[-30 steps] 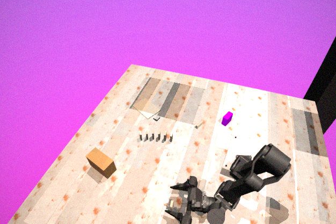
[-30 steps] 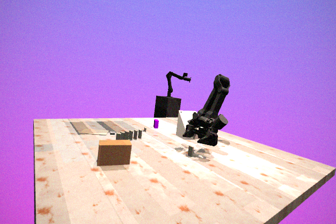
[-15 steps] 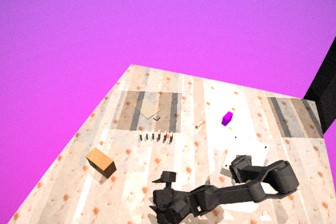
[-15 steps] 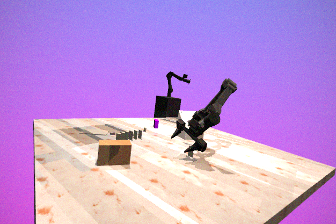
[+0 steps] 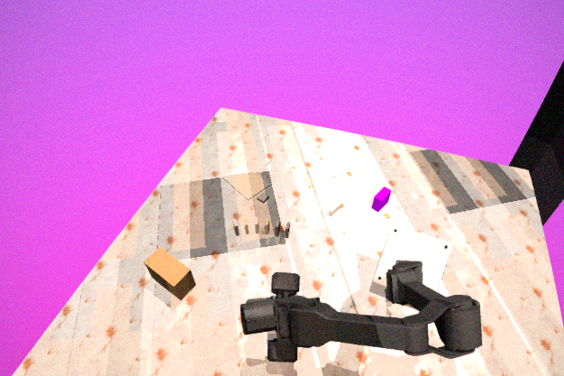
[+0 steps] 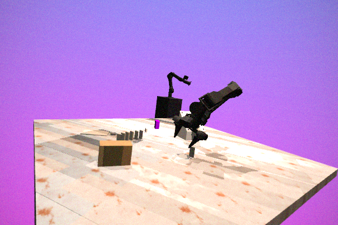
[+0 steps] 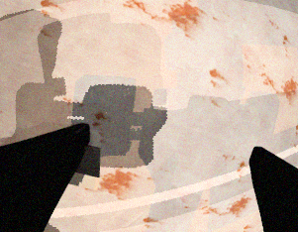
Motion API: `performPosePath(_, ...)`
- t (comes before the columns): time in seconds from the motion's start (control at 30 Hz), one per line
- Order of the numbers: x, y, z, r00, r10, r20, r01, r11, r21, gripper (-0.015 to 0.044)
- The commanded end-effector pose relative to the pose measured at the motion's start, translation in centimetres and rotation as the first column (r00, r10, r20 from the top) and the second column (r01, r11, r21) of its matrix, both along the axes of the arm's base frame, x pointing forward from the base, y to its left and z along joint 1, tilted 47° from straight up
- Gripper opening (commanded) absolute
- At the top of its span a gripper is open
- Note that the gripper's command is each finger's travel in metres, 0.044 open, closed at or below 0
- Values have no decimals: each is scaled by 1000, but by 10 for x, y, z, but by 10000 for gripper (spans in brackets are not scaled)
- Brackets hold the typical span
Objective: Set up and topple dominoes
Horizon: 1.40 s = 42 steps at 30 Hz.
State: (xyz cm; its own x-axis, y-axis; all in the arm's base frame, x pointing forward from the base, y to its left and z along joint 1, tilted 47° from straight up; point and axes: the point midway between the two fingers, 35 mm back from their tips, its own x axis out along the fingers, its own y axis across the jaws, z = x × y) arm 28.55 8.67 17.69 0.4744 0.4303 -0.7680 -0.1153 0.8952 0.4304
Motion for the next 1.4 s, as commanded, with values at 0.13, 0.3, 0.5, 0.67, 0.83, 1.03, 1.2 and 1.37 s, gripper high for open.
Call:
performPosePath(0.13,-37,-3,49,958,124,-259,-36,947,320,440)
performPosePath(0.3,-37,-3,49,958,124,-259,-36,947,320,440)
performPosePath(0.5,-32,8,36,958,125,-260,-37,948,317,440)
performPosePath(0.67,-25,34,12,958,125,-257,-37,946,321,440)
performPosePath(0.83,-23,42,5,958,125,-256,-37,945,324,440)
performPosePath(1.03,-22,48,0,958,126,-256,-37,945,324,440)
performPosePath(1.2,-20,53,-5,959,126,-256,-37,945,325,440)
performPosePath(1.37,-20,53,-5,959,126,-256,-37,945,325,335)
